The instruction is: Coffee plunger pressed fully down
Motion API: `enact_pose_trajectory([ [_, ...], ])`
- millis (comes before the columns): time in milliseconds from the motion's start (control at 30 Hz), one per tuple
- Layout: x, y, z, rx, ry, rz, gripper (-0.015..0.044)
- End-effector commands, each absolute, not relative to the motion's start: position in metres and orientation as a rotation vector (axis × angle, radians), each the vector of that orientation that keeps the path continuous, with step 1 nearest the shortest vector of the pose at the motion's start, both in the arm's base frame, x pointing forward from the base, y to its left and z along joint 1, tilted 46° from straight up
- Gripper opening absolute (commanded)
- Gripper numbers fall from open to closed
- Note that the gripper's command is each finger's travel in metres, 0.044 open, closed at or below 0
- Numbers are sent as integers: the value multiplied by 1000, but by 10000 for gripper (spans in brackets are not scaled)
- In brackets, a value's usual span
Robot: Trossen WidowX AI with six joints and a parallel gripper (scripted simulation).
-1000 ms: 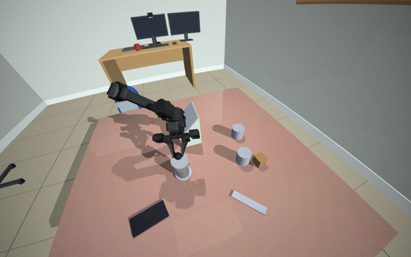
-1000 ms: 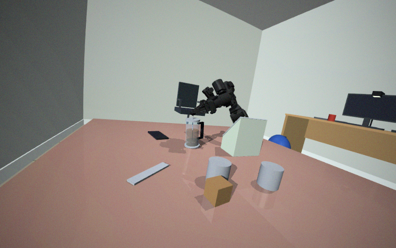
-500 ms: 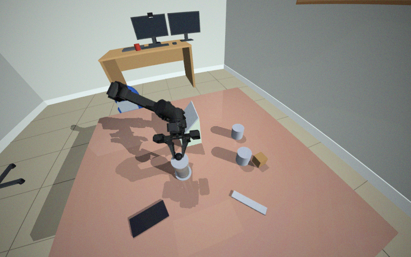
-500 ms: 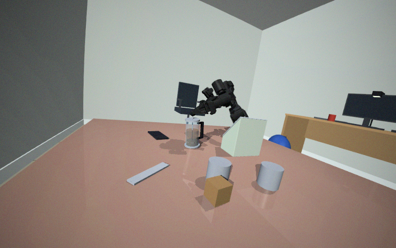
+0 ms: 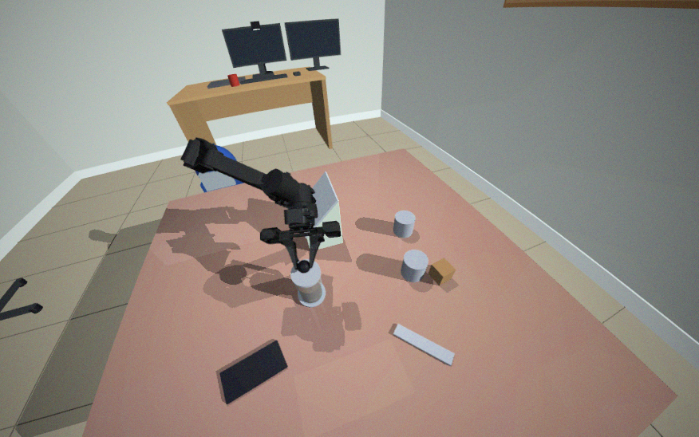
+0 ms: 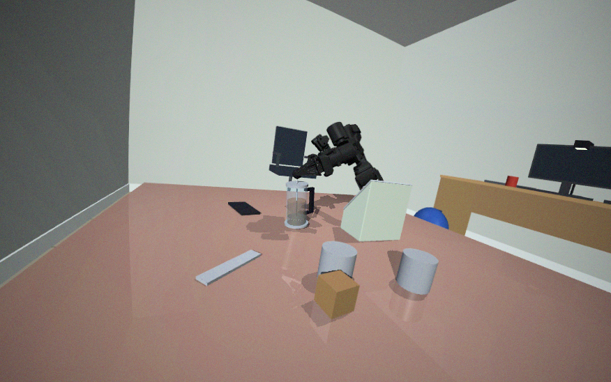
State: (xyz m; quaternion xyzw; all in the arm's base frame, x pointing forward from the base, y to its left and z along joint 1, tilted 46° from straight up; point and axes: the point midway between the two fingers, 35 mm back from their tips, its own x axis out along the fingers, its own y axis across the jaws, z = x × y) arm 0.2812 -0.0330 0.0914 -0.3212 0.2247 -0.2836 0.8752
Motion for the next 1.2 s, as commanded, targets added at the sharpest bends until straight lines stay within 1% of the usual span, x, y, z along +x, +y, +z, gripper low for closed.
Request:
enact_pose_trajectory([
  [0,281,-33,91,-671,470,-592,151],
  [367,281,-33,91,-671,470,-592,440],
  [700,290,-19,103,-620,416,-561,440],
  [867,290,-7,107,-620,453,-565,440],
  [1167,268,23,150,-683,489,-598,440],
])
